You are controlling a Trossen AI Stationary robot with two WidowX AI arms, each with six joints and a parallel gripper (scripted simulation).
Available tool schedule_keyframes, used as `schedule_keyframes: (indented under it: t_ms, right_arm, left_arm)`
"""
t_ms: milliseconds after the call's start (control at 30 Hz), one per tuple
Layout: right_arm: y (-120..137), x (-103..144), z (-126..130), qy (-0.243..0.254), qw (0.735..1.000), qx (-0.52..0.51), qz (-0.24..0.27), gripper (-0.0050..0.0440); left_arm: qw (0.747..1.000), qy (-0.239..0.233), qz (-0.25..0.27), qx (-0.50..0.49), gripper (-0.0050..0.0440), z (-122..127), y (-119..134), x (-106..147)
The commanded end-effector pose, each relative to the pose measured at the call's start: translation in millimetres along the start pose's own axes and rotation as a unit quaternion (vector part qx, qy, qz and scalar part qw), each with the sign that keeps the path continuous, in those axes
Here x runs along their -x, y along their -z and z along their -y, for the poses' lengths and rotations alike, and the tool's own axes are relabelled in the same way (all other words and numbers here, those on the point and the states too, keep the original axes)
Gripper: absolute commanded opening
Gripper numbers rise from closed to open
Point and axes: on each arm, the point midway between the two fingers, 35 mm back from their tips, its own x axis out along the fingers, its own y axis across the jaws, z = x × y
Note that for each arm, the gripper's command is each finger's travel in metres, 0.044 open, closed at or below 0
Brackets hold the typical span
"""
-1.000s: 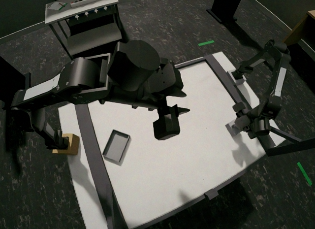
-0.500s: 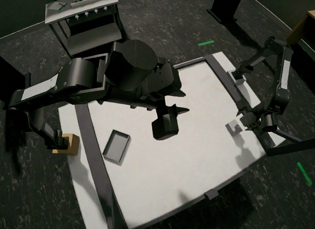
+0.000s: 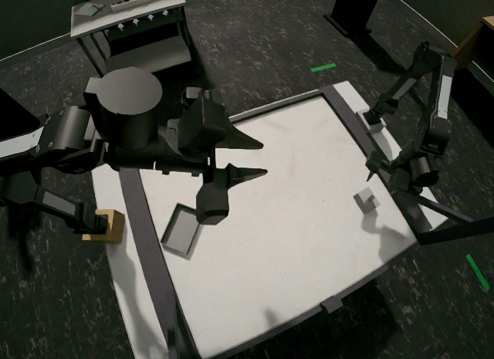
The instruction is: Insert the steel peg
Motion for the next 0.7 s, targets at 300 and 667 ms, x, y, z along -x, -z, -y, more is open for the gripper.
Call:
schedule_keyframes:
  t_ms: [300, 667]
  right_arm:
    - [1, 15, 6, -0.039, 0.988, 0.137, 0.058, 0.0440]
    - [0, 16, 6, -0.040, 0.986, 0.148, 0.063, 0.0440]
  left_arm:
    - [0.992, 0.015, 0.122, -0.006, 0.0200, 7, 33, 68]
    - [0.982, 0.022, 0.185, -0.008, 0.0200, 9, 87, 103]
